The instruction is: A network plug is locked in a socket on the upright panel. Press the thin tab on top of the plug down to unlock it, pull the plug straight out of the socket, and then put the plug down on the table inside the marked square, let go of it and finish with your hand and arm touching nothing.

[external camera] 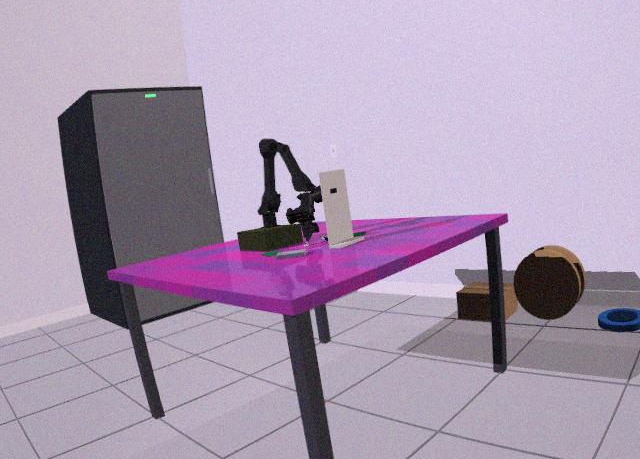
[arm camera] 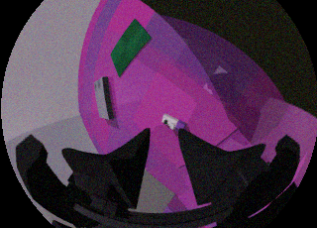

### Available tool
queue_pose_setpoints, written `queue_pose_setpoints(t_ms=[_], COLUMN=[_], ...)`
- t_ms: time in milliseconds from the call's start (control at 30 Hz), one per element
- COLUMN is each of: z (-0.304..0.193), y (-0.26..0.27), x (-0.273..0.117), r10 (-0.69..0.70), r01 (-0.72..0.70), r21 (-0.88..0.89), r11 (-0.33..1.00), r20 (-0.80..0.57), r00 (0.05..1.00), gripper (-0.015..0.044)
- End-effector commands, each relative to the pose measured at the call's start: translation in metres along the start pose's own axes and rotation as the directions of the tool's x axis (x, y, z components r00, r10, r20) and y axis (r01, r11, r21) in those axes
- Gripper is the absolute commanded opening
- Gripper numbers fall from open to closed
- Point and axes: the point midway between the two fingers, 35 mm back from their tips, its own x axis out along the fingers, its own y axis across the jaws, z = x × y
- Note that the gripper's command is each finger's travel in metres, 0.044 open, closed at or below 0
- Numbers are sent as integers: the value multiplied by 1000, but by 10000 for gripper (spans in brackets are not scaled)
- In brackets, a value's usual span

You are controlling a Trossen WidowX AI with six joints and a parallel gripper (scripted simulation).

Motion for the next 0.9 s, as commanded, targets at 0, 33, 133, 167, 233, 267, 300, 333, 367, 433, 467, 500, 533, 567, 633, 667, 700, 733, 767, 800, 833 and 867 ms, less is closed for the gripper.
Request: queue_pose_setpoints(t_ms=[0,33,133,167,233,267,300,333,367,433,467,500,533,567,633,667,700,733,767,800,833,867], z=[-2,-2,-2,-2,-1,-1,-1,-2,-2,-2,-3,-3,-3,-4,-4,-4,-4,-5,-5,-5,-5,-5], y=[2,2,2,2,2,2,2,2,3,5,6,7,8,9,11,12,13,14,15,16,17,18], x=[-5,-7,-10,-12,-14,-16,-16,-16,-17,-20,-21,-23,-24,-25,-28,-30,-31,-32,-34,-35,-37,-38], r10=[5,5,5,5,5,5,5,5,5,5,5,5,5,5,5,5,5,5,5,5,5,5], r01=[-5,-5,-5,-5,-5,-5,-5,-5,-5,-5,-5,-5,-5,-5,-5,-5,-5,-5,-5,-5,-5,-5], r21=[9,9,9,9,9,9,9,9,9,9,9,9,9,9,10,10,10,10,10,10,10,10], r11=[1000,1000,1000,1000,1000,1000,1000,1000,1000,1000,1000,1000,1000,1000,1000,1000,1000,1000,1000,1000,1000,1000], r20=[-3,-3,-3,-3,-3,-3,-3,-3,-3,-3,-3,-3,-3,-3,-3,-3,-4,-4,-4,-4,-4,-4], r00=[1000,1000,1000,1000,1000,1000,1000,1000,1000,1000,1000,1000,1000,1000,1000,1000,1000,1000,1000,1000,1000,1000], gripper=[156,156,156,156,156,156,156,156,156,156,156,156,156,156,156,156,156,156,156,156,156,156])
